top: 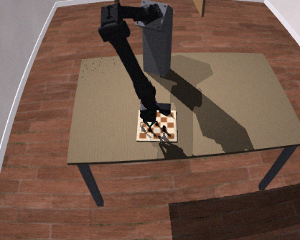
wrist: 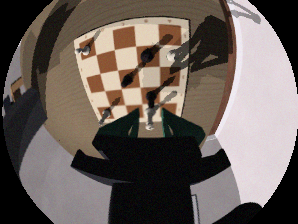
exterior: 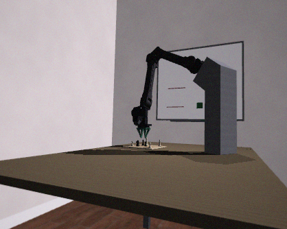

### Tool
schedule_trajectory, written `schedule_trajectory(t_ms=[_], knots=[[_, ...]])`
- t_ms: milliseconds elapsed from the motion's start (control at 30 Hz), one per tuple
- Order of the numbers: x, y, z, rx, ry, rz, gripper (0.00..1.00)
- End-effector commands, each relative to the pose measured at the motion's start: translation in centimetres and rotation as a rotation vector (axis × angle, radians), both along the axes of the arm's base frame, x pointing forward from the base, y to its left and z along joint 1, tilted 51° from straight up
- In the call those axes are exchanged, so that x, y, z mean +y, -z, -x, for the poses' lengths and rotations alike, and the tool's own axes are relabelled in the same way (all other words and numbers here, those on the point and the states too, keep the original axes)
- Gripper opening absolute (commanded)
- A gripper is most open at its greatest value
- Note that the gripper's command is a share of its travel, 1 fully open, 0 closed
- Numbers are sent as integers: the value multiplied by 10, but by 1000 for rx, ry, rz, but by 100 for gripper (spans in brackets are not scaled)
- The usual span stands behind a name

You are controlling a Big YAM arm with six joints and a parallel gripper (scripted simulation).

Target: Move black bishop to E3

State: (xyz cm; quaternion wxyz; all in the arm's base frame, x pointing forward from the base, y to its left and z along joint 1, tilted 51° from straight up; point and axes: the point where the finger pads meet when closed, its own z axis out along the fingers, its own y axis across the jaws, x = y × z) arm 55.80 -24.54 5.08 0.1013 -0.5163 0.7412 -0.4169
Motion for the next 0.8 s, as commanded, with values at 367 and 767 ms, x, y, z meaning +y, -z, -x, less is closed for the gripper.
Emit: schedule_trajectory(t_ms=[367,767], knots=[[-10,-18,-1,-21,0,12,36],[-4,-12,-3,-11,-10,7,36]])
